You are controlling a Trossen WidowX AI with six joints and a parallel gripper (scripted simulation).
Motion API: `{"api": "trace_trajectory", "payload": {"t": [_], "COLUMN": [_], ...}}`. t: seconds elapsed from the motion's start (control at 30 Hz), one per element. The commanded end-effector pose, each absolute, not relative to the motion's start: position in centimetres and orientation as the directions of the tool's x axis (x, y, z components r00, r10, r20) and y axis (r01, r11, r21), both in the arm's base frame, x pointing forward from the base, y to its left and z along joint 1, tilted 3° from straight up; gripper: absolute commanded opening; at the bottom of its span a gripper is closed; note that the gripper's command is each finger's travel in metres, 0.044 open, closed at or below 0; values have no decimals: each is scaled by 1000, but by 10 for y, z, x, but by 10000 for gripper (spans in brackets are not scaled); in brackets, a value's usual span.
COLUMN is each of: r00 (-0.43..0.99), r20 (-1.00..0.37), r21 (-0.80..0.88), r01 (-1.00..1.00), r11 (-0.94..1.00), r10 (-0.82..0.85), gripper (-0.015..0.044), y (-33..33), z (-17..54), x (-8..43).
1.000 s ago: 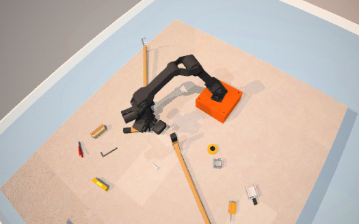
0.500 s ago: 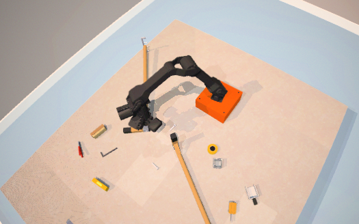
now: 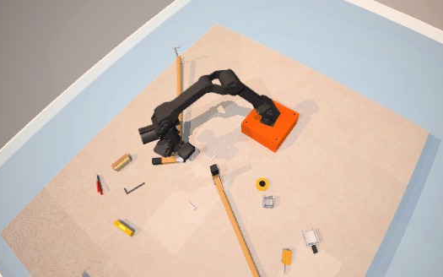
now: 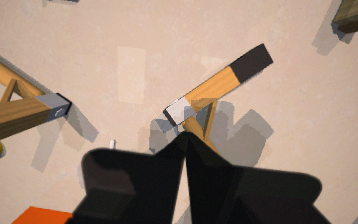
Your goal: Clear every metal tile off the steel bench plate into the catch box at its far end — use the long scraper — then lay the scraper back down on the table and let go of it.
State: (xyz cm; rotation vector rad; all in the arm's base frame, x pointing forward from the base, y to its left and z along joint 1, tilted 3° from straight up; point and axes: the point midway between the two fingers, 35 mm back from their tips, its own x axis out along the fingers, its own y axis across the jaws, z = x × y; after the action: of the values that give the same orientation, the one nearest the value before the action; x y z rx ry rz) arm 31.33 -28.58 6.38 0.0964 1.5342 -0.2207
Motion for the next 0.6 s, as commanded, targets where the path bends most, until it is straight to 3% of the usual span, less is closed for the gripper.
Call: {"api": "trace_trajectory", "payload": {"t": [0.0,0.57], "r00": [10,9], "r20": [-997,-997], "r21": [-67,-69], "r01": [199,199], "r11": [978,977], "r10": [-71,-73], "gripper": [0,0], "y": [-292,-318], "z": [58,60], "x": [311,304]}}
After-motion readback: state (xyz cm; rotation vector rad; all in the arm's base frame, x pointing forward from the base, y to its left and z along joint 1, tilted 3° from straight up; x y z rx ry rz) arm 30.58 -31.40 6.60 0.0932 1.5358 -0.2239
